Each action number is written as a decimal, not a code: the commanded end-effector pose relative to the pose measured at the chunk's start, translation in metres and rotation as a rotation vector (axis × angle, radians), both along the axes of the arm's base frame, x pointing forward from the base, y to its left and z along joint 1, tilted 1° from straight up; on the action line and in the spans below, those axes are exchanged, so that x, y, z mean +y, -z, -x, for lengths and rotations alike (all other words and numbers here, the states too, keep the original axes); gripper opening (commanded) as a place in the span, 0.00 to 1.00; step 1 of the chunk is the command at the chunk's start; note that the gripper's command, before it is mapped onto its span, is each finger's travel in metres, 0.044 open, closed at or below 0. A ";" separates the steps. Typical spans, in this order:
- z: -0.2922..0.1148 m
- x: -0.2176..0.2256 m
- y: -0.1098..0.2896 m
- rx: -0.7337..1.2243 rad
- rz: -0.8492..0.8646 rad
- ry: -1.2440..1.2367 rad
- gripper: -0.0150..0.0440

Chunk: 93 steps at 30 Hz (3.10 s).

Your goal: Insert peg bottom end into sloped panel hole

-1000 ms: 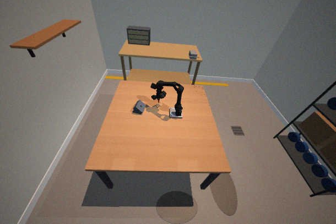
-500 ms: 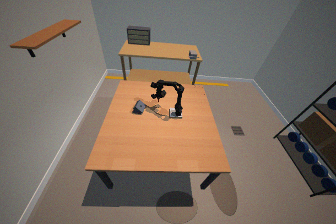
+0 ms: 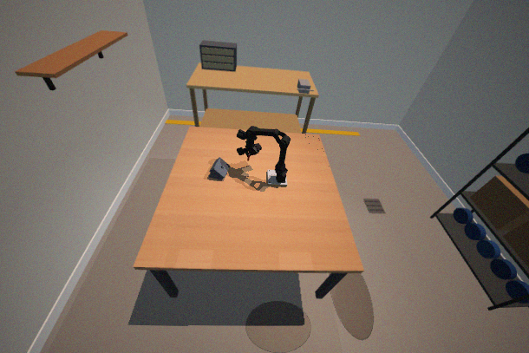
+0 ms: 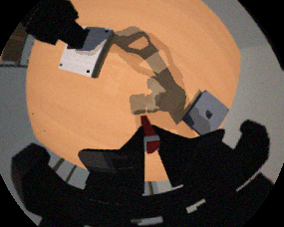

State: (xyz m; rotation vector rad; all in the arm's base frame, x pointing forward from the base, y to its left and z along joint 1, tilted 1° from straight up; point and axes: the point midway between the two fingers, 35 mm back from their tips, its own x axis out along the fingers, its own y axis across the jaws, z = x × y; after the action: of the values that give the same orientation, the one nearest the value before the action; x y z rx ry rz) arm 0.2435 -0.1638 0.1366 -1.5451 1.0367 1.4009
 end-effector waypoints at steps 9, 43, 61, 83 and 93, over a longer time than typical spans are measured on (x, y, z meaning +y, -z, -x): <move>-0.006 0.002 -0.001 -0.032 0.018 0.108 0.25; -0.022 0.010 -0.002 -0.130 0.034 0.388 0.25; -0.030 0.015 -0.004 -0.188 0.030 0.536 0.25; -0.040 0.022 -0.006 -0.261 0.013 0.715 0.25; -0.044 0.025 -0.007 -0.296 0.000 0.797 0.25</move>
State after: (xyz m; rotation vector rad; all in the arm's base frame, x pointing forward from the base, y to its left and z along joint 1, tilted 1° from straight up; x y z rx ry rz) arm 0.2862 -0.1399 0.1431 -1.1099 1.2591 0.6367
